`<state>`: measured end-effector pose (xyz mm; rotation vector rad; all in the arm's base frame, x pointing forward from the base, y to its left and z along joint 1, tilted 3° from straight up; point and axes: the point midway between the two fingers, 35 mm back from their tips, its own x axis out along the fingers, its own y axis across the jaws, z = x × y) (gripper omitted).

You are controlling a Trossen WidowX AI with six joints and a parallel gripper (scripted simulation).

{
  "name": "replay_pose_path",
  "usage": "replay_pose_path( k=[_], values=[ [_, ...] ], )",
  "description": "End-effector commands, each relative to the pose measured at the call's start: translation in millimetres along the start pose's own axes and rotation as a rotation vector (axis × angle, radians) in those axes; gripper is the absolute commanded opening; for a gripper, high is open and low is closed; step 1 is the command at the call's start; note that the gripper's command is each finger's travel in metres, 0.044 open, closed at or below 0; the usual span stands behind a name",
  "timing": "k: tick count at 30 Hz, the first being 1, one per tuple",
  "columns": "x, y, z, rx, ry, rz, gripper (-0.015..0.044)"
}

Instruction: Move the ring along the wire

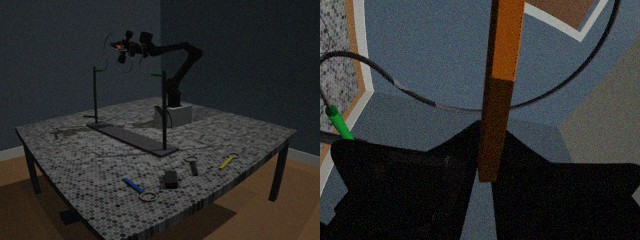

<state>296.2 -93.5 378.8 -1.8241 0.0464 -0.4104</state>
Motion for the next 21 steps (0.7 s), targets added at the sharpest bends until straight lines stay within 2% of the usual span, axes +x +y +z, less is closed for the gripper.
replay_pose_path(
  k=[1,21],
  values=[
    [0.3,-0.2,1.2,-0.051,-0.011,-0.02,-0.015],
    [1.1,-10.6,2.8,-0.268,-0.037,-0.125,-0.015]
  ],
)
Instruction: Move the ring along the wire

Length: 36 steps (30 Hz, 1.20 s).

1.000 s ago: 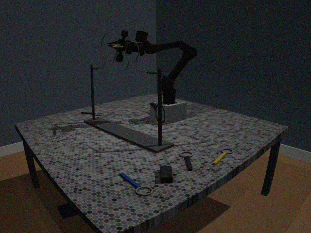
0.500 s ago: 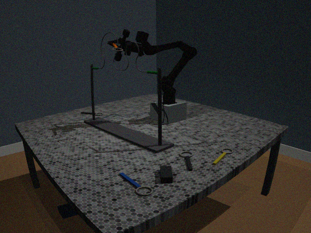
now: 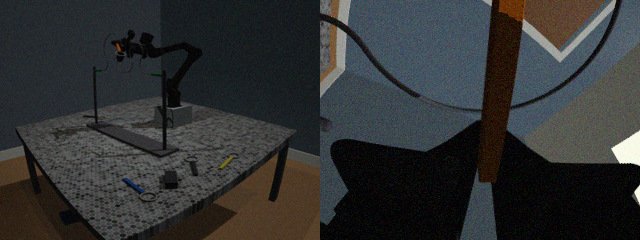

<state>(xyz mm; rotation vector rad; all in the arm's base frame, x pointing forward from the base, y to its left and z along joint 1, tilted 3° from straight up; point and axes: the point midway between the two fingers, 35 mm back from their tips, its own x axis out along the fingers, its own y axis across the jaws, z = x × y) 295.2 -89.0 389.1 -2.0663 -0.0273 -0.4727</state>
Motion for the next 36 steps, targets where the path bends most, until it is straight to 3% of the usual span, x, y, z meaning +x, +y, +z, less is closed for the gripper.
replay_pose_path(
  k=[1,20,36],
  values=[
    [0.4,0.0,1.4,-0.046,-0.01,-0.02,-0.015],
    [0.5,6.5,-0.4,-0.128,-0.018,-0.059,-0.015],
    [-10.3,40.9,-3.6,0.016,0.062,0.017,-0.015]
  ],
)
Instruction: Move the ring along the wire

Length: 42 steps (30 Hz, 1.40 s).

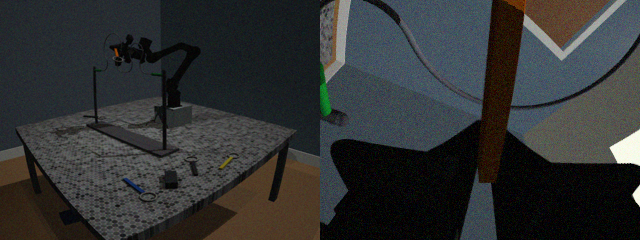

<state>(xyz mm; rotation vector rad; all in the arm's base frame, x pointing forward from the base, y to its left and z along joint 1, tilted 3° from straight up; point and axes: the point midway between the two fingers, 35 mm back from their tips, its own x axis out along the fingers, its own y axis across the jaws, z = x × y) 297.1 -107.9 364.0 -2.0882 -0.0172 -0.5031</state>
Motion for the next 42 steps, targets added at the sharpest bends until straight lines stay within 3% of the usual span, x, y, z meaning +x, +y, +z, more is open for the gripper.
replay_pose_path(
  k=[1,20,42],
  values=[
    [-9.6,14.9,0.9,0.068,0.059,0.041,-0.015],
    [-30.4,82.8,20.4,0.459,0.124,0.261,-0.015],
    [-66.6,139.0,76.9,0.94,0.183,0.531,-0.015]
  ],
)
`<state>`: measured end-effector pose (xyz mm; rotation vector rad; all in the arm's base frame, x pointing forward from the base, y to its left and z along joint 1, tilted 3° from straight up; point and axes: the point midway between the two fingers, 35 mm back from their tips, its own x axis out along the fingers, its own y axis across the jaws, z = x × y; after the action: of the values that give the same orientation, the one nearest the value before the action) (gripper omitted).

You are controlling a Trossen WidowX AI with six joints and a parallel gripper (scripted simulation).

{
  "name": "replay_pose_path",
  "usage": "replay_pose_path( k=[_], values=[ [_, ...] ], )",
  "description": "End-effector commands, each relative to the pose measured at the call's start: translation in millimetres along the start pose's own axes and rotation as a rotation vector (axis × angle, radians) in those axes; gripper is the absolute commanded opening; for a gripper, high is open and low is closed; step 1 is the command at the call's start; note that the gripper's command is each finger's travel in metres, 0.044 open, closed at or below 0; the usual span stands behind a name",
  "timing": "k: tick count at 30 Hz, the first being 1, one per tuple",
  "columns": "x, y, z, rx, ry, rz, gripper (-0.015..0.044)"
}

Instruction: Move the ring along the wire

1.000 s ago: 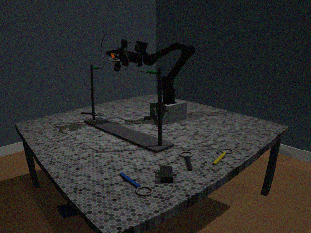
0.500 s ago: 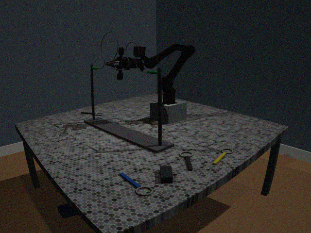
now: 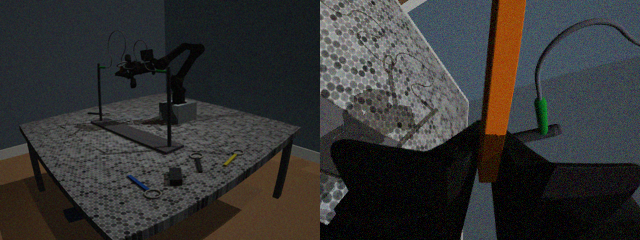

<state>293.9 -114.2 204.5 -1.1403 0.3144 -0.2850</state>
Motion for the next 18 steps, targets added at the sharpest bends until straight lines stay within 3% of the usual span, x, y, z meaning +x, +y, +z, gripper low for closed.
replay_pose_path(
  k=[1,18],
  values=[
    [-3.7,17.7,-0.6,0.096,0.017,0.053,-0.015],
    [-22.3,80.2,17.8,0.457,0.062,0.271,-0.015]
  ],
)
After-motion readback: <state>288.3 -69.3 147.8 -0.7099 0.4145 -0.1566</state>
